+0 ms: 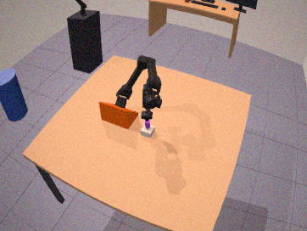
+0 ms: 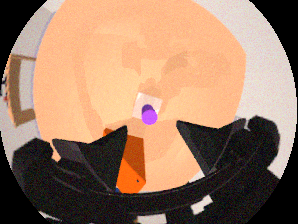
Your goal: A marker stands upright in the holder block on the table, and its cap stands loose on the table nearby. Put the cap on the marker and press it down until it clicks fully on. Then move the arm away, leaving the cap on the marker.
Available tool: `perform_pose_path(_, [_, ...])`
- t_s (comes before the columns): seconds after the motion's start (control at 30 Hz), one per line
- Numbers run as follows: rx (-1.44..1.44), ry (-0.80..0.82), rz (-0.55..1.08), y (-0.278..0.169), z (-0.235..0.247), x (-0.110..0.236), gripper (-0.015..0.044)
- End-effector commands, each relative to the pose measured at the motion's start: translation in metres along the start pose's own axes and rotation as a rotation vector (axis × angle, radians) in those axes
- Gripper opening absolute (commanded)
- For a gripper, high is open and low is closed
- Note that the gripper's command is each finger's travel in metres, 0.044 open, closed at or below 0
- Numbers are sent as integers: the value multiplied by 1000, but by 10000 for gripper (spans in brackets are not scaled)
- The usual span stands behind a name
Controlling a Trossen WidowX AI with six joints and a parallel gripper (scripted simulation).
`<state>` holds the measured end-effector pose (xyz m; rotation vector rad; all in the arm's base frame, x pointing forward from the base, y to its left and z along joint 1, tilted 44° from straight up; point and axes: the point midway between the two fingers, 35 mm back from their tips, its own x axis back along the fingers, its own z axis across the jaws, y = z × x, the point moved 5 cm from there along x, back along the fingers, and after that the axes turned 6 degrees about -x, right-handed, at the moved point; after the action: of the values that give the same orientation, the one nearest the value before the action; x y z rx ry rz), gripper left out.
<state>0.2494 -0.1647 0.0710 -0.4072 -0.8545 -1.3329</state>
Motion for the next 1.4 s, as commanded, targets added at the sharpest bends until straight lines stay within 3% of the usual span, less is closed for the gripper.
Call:
perform_pose_path(0.0, [-317, 1, 3, -1, 0, -4, 256])
perform_pose_path(0.33, [-379, 1, 3, -1, 0, -5, 0])
perform_pose_path(1.37, [-378, 1, 2, -2, 0, -32, 0])
